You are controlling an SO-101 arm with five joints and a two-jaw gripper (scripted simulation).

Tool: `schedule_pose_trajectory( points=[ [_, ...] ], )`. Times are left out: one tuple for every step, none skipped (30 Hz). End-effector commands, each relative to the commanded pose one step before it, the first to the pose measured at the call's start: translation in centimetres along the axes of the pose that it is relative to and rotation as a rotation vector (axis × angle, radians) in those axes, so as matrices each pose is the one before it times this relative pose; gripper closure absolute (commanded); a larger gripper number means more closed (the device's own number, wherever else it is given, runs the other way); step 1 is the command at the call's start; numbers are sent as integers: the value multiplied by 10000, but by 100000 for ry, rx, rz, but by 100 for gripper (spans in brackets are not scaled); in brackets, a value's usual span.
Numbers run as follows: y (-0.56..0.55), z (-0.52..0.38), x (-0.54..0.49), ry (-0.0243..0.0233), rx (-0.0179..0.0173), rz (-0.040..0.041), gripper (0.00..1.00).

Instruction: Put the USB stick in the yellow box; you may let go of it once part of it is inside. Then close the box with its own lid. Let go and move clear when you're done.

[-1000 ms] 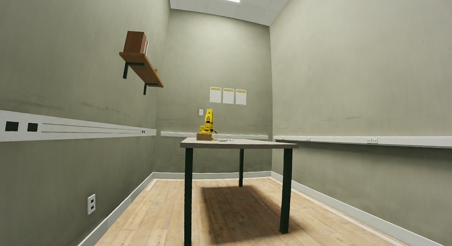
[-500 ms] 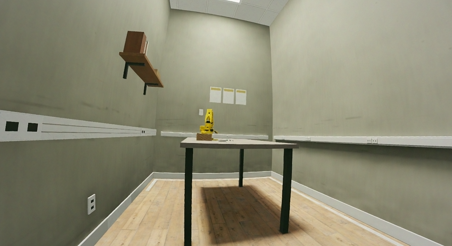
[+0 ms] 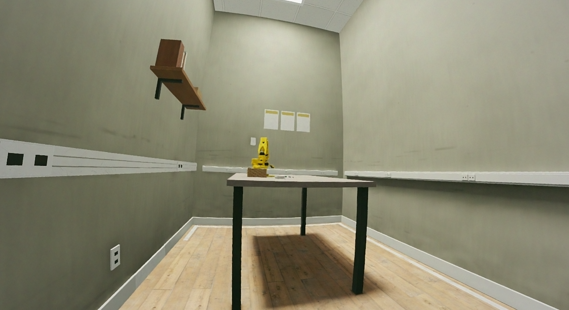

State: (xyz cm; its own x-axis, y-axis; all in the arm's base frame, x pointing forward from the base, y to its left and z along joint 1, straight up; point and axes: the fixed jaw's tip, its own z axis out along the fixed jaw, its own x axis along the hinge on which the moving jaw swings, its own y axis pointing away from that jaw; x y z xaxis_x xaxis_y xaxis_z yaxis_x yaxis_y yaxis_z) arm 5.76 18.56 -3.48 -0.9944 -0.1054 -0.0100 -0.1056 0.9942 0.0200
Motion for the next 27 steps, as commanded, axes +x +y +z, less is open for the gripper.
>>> schedule_pose_trajectory(
  points=[
    [-2800, -2269, 1624, 751, 1442, 291, 80],
    [107, -1191, -4, 0, 0, 0, 80],
    [0, 0, 0, 0, 0, 0, 80],
    [0, 0, 0, 0, 0, 0, 80],
    [108, -1274, 10, -2, -2, 0, 80],
    [97, -1357, 11, 0, 0, 0, 80],
    [96, -1417, 12, 0, 0, 0, 80],
    [84, -1477, 24, 0, 3, 0, 80],
    [71, -1519, 30, 0, 0, 0, 80],
    [65, -1554, 36, 3, 0, 0, 80],
    [41, -1572, 48, 0, 0, 0, 80],
    [35, -1584, 48, 0, 0, 0, 80],
    [17, -1578, 60, 0, 0, 0, 80],
    [-1, -1560, 60, 0, 0, 0, 80],
    [-13, -1530, 72, 0, 0, 0, 80],
    [-25, -1494, 72, 0, 0, 0, 80],
    [-42, -1433, 71, 0, 0, 0, 80],
    [-48, -1379, 77, 0, 0, 0, 80],
    [-53, -1295, 77, 0, 0, 0, 80],
    [0, 0, 0, 0, 0, 0, 80],
    [0, 0, 0, 0, 0, 0, 80],
    [-62, -1218, 81, 2, -1, 0, 80],
    [-64, -1123, 71, 0, 0, 0, 80],
    [-65, -1027, 72, 0, 0, 0, 80],
    [-66, -925, 67, 0, 0, 0, 80],
    [-62, -817, 55, 0, 0, 0, 80],
    [-57, -709, 56, 0, 0, 0, 80]
  ],
)
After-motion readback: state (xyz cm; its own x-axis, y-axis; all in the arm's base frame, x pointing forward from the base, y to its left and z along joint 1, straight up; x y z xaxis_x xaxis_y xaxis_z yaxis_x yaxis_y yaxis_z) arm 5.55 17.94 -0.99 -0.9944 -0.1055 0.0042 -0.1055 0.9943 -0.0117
